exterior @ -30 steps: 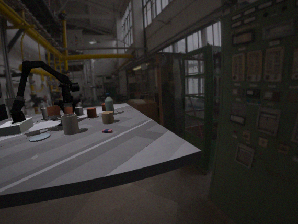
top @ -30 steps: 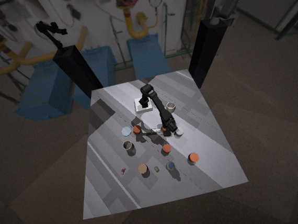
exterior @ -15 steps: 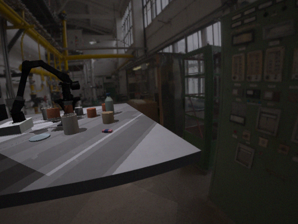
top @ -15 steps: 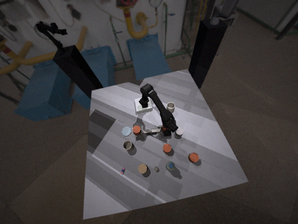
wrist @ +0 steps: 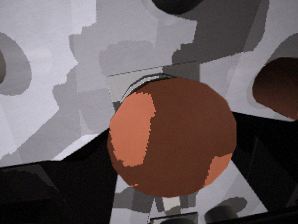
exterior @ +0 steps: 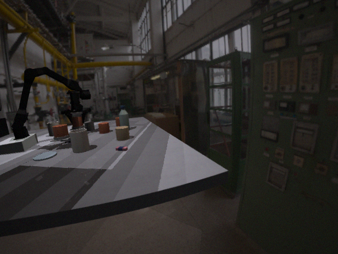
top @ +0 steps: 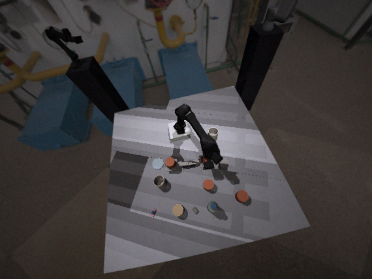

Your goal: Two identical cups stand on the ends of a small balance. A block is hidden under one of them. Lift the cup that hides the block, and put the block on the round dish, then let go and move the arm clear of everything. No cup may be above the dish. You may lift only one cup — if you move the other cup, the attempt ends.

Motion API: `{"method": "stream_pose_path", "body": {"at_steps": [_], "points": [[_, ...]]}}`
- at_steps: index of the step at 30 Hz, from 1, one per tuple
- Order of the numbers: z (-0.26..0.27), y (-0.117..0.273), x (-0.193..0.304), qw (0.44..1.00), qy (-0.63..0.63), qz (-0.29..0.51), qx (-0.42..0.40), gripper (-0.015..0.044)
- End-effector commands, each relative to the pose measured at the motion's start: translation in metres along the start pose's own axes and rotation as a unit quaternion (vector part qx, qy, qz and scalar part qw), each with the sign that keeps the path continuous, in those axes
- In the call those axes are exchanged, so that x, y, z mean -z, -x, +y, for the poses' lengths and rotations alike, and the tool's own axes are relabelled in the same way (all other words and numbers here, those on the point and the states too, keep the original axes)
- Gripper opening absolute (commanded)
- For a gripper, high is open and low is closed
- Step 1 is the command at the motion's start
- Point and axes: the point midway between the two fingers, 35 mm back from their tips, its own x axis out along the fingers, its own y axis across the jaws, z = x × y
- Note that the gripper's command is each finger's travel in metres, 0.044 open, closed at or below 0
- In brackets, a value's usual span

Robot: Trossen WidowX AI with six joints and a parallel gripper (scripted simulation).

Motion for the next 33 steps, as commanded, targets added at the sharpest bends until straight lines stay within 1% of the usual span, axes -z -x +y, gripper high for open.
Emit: {"method": "stream_pose_path", "body": {"at_steps": [1,33], "points": [[-0.003,0.011,-0.003,1.000,0.003,-0.008,0.009,0.0000],[-0.003,0.052,-0.003,1.000,0.003,-0.008,0.009,0.0000]]}}
